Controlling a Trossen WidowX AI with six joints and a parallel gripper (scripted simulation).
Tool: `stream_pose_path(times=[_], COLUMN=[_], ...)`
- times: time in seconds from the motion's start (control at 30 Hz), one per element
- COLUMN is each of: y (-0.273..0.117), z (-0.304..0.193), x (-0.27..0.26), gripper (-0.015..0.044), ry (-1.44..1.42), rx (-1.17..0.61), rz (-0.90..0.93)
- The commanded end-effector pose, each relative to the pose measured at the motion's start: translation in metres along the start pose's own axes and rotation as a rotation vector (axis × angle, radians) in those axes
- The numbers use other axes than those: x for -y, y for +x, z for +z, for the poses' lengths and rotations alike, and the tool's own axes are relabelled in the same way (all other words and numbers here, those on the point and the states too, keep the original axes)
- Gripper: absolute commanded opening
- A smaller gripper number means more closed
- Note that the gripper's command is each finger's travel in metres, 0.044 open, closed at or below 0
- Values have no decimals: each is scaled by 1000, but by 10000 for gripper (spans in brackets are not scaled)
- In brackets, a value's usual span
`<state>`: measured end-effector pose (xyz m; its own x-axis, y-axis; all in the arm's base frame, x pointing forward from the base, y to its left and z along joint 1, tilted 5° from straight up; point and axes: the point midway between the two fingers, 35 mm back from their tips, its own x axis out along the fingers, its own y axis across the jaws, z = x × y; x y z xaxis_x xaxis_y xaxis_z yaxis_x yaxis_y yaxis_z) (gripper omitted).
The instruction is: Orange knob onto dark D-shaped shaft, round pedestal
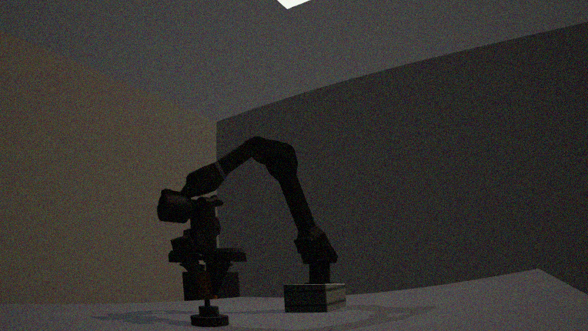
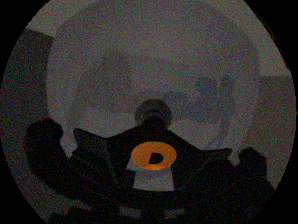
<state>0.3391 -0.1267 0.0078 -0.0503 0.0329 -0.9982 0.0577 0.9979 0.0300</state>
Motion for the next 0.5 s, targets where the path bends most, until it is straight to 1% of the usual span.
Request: stream_pose_path(times=[0.0,0.17,0.37,0.47], y=[-1,-4,-3,-2], z=[1,1,0,0], x=[0,0,0,0], gripper=[0,0,0,0], ry=[-1,-10,-200,-211], rx=[2,2,1,1], rz=[-3,-3,-3,-3])
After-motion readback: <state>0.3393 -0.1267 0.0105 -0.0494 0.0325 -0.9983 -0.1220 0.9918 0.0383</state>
